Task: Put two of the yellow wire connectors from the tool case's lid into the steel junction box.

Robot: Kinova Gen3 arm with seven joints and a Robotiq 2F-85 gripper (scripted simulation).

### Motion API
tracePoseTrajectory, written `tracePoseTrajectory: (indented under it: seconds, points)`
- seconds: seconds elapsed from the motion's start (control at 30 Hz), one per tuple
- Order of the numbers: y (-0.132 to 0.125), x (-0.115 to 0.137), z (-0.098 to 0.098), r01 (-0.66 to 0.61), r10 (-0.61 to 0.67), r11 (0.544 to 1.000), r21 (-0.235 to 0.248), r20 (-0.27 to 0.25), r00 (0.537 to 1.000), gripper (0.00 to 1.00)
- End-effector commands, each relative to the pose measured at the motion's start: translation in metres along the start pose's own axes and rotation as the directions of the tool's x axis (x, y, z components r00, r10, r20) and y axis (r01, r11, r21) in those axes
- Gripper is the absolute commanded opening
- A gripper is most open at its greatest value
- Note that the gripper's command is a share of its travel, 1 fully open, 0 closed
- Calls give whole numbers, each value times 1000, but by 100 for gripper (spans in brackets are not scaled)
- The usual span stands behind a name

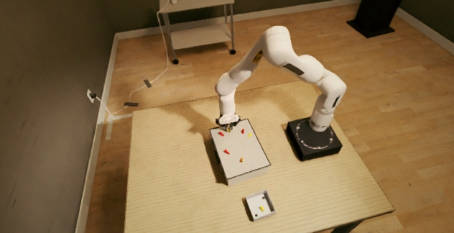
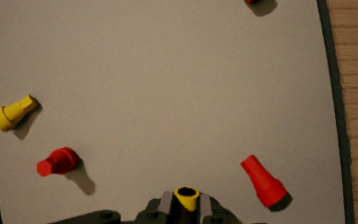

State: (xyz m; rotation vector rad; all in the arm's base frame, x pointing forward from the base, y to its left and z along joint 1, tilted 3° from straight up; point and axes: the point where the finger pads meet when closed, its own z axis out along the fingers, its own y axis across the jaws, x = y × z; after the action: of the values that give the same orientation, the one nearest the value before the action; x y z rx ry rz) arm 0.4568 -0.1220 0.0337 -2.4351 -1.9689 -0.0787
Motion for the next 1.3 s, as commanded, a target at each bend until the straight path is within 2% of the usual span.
tracePoseTrajectory:
  seconds: [0.0,1.07,1.27]
  points:
    - [1,0,-1,0,0,1000,-2,0,1000,18]
    - [1,0,-1,0,0,1000,-2,0,1000,18]
    - [1,0,-9,0,0,1000,-2,0,1000,18]
